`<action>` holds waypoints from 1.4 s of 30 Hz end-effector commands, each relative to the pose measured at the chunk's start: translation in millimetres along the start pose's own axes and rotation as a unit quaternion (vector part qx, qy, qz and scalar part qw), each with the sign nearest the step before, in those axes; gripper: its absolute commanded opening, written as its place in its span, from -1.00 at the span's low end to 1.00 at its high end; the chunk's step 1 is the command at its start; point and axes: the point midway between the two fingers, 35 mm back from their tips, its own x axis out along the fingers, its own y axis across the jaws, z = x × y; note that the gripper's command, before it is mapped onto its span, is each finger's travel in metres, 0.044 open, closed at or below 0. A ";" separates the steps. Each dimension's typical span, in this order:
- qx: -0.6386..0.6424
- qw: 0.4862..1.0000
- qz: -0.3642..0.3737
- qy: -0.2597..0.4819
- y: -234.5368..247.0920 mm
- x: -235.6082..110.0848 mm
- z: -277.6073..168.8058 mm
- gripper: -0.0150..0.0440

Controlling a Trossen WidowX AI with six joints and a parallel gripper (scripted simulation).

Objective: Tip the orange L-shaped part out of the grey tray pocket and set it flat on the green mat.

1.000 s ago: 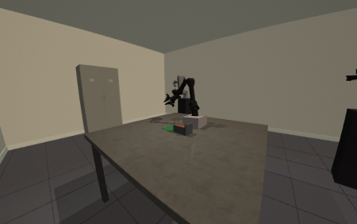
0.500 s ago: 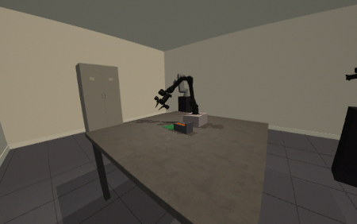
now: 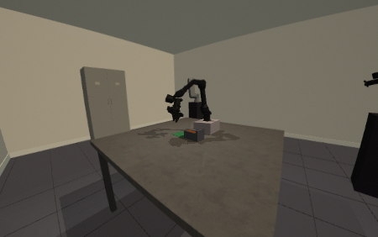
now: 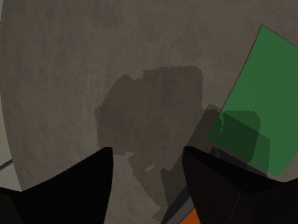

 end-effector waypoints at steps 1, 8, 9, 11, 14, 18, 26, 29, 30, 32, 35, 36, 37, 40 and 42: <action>-0.091 0.995 -0.043 0.024 10.9 11.3 -42.3 0.12; -0.315 0.937 -0.134 0.072 15.3 21.2 -133.8 0.12; -0.348 0.923 -0.146 0.077 14.1 21.0 -146.2 0.12; -0.412 0.891 -0.169 0.087 10.7 19.4 -170.4 0.12; -0.507 0.833 -0.199 0.098 3.2 14.3 -204.4 0.12; -0.551 0.800 -0.213 0.102 -1.3 10.8 -219.8 0.12; -0.551 0.800 -0.213 0.102 -25.4 61.9 -215.9 0.12; -0.551 0.800 -0.213 0.102 -35.3 76.6 -214.4 0.12; -0.551 0.800 -0.213 0.102 -35.3 76.6 -214.4 0.12; -0.551 0.800 -0.213 0.102 -35.4 76.9 -214.4 0.12; -0.551 0.800 -0.213 0.102 -36.3 79.1 -214.2 0.12; -0.551 0.800 -0.213 0.102 -36.9 80.3 -214.1 0.12; -0.551 0.800 -0.213 0.102 -37.5 81.7 -214.0 0.12; -0.551 0.800 -0.213 0.102 -39.7 86.2 -213.7 0.12; -0.551 0.800 -0.213 0.102 -41.2 89.2 -213.4 0.12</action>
